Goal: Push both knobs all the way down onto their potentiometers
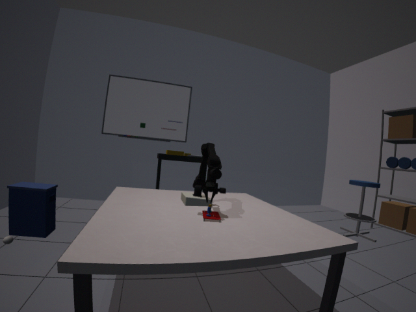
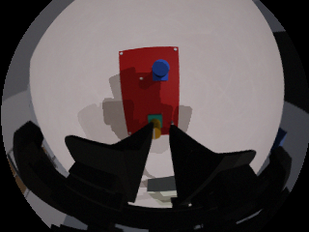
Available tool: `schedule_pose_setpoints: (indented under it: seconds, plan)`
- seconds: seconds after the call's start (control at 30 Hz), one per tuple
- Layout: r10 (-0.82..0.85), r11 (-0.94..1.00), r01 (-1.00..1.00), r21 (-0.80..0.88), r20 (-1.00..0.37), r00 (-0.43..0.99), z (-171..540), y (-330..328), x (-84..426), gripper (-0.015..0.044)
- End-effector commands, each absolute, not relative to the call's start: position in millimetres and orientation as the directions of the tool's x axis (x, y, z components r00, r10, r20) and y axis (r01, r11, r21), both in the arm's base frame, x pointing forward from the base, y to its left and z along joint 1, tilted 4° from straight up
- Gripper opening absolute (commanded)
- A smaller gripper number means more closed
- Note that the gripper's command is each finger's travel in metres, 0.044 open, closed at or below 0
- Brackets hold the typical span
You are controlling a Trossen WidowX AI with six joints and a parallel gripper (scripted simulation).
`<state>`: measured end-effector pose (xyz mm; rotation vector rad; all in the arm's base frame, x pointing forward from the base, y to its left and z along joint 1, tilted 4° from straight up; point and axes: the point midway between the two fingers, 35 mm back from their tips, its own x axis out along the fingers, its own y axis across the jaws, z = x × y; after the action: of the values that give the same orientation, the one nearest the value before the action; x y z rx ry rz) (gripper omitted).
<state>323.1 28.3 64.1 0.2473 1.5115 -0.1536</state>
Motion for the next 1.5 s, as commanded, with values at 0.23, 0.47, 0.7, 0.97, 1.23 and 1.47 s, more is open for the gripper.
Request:
schedule_pose_setpoints:
  seconds: [0.23, 0.47, 0.7, 0.97, 1.23, 1.47]
  plan:
    - [0.044, 0.999, -0.036, 0.041, -0.993, 0.107, 76.8, 20.2, 340.9, 0.0000]
    - [0.046, 0.962, -0.274, 0.017, -0.994, 0.099, 79.3, 20.1, 345.3, 0.0000]
    - [0.048, 0.868, -0.497, -0.004, -0.995, 0.092, 81.8, 19.9, 349.7, 0.0000]
    - [0.050, 0.699, -0.715, -0.024, -0.995, 0.083, 84.5, 19.6, 354.5, 0.0000]
    - [0.052, 0.476, -0.878, -0.040, -0.996, 0.074, 87.1, 19.4, 359.3, 0.0000]
    - [0.054, 0.251, -0.967, -0.050, -0.996, 0.066, 89.3, 19.1, 363.3, 0.0000]
